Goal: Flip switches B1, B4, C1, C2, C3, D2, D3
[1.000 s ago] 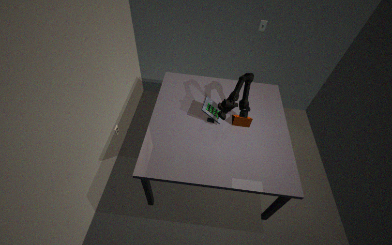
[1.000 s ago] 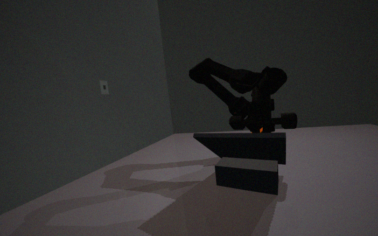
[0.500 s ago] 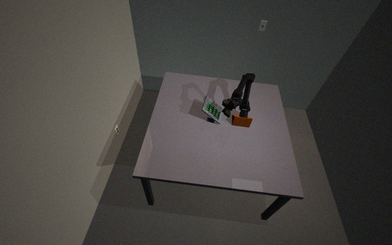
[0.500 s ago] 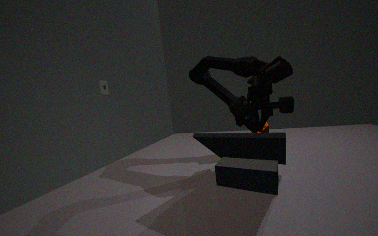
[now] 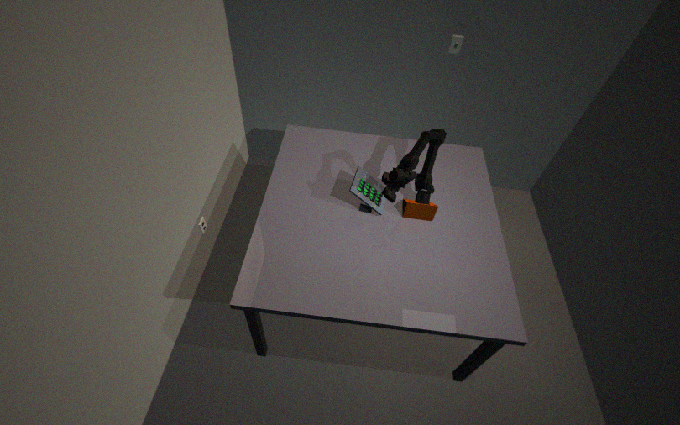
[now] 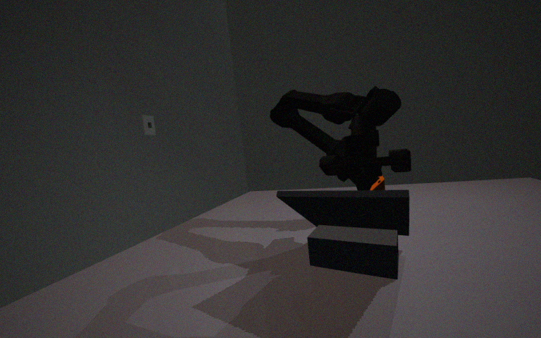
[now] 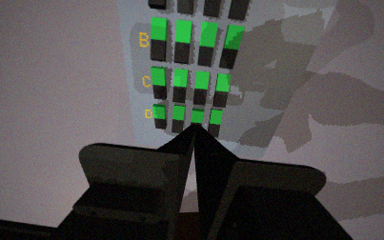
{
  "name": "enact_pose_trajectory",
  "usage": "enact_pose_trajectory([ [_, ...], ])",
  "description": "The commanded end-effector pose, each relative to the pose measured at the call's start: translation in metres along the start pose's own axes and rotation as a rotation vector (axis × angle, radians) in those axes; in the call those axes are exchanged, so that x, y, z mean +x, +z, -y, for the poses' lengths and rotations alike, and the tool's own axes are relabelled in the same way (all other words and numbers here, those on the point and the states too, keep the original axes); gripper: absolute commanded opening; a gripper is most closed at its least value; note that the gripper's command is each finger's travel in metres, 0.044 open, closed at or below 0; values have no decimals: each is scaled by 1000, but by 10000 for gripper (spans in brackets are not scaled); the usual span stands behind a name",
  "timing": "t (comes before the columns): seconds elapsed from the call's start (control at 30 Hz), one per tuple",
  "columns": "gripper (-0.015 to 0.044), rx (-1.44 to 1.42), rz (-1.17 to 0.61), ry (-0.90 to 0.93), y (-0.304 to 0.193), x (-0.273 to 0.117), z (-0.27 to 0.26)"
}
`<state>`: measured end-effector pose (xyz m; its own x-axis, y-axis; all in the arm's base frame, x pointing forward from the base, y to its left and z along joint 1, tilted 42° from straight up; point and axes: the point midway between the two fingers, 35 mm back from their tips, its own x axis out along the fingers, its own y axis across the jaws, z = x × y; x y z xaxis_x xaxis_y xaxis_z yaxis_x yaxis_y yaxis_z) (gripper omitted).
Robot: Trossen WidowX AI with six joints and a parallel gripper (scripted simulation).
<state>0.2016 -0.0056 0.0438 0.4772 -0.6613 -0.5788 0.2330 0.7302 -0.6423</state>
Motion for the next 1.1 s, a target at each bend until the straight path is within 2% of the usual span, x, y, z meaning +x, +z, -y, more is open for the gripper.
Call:
enact_pose_trajectory([
  [0.0,0,-7,2,-6,-1,5,2],
  [0.67,0,-7,2,-7,0,29,2],
  [1.07,0,-7,3,-7,0,30,2],
])
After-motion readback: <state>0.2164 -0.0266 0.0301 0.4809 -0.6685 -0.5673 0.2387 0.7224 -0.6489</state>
